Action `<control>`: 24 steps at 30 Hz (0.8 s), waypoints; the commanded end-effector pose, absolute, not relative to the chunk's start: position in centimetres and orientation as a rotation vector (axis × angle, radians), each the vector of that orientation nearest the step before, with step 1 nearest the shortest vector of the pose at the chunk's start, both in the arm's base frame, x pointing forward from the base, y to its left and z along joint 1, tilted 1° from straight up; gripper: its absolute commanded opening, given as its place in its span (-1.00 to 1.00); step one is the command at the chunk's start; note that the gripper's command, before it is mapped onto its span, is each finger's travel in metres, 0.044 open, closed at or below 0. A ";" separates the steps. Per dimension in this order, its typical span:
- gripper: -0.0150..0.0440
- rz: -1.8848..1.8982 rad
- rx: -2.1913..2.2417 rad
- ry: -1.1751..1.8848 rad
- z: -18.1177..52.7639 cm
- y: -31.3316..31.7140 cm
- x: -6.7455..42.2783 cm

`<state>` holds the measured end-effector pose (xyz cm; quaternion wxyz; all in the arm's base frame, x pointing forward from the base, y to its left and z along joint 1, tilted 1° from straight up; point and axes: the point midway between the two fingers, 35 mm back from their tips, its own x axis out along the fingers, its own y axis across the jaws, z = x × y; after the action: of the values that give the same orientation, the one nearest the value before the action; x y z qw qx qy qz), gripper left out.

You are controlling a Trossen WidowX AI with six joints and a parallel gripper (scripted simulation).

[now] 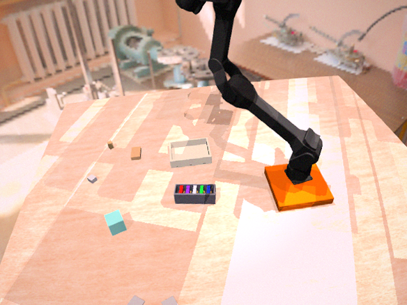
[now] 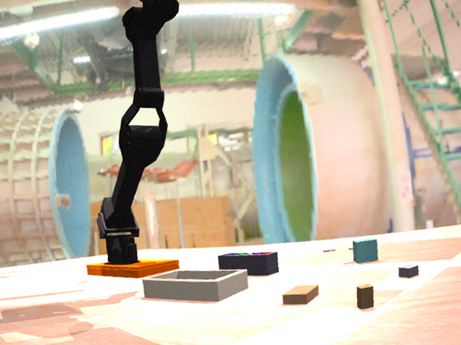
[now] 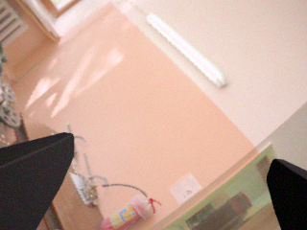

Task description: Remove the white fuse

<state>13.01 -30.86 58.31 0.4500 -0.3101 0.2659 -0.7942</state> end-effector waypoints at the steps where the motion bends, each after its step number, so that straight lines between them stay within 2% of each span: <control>1: 0.78 -1.965 -0.769 0.652 58.4 -30.8 12.9; 4: 0.51 -2.001 -0.792 0.576 59.8 -29.8 11.5; 13: -0.25 -2.294 -0.793 0.219 65.5 -23.6 0.8; 24: -0.25 -2.545 -0.933 -0.050 69.0 -14.5 -6.5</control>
<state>-4.36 -17.86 68.04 0.2663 -0.3205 0.0112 -0.9090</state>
